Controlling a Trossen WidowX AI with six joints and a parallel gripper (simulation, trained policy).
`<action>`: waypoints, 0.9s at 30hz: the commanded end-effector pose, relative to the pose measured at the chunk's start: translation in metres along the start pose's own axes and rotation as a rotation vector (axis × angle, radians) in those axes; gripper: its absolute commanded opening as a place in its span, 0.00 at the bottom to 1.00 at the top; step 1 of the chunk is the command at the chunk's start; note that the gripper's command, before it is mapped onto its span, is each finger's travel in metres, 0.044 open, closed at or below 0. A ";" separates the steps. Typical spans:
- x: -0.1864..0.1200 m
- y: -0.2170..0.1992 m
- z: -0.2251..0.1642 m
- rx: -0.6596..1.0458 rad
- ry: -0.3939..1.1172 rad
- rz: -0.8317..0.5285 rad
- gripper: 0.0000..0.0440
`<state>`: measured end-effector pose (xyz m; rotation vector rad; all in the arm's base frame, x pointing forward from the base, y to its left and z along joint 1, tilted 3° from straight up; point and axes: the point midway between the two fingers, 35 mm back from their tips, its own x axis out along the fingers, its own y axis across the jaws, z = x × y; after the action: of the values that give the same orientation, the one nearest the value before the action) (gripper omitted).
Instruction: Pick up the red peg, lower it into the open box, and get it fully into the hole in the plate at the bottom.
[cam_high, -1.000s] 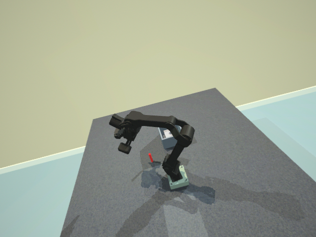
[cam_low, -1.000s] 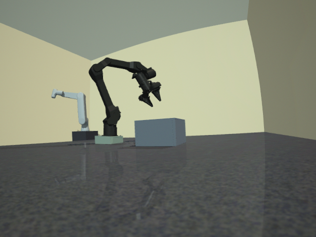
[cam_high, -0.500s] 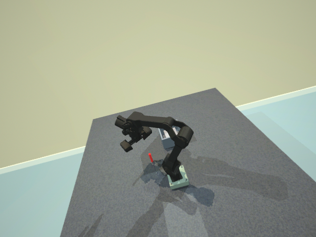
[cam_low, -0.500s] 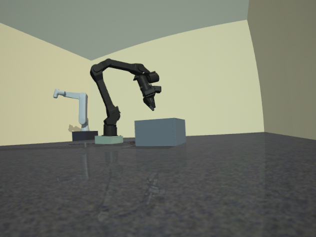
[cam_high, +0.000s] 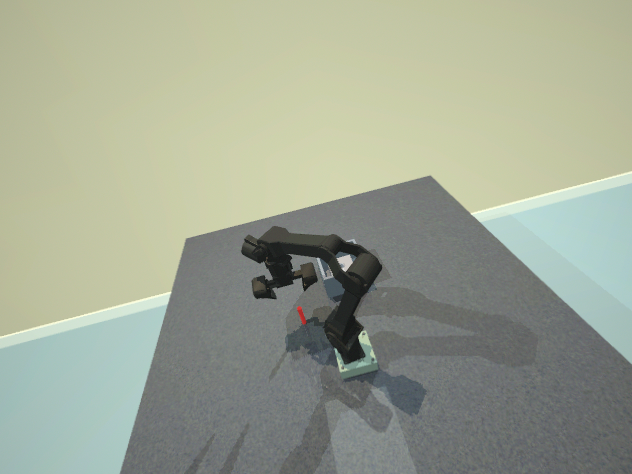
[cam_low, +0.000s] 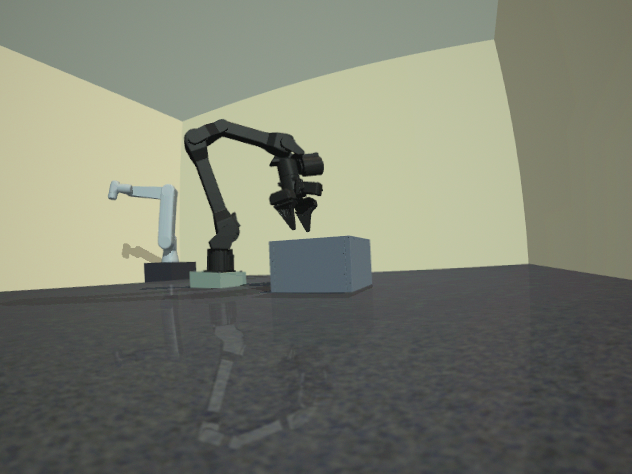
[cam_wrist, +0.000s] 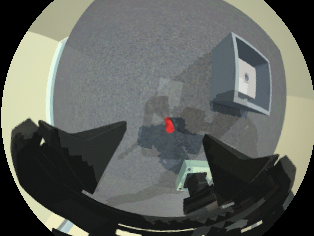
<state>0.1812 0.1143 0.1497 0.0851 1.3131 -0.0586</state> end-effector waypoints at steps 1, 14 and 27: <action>0.013 -0.009 -0.006 0.143 0.049 -0.038 1.00; 0.066 -0.022 -0.020 0.547 0.113 -0.121 1.00; 0.117 -0.020 -0.030 0.788 0.098 -0.089 0.91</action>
<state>0.1814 0.0976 0.0407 0.6502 1.3316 -0.6207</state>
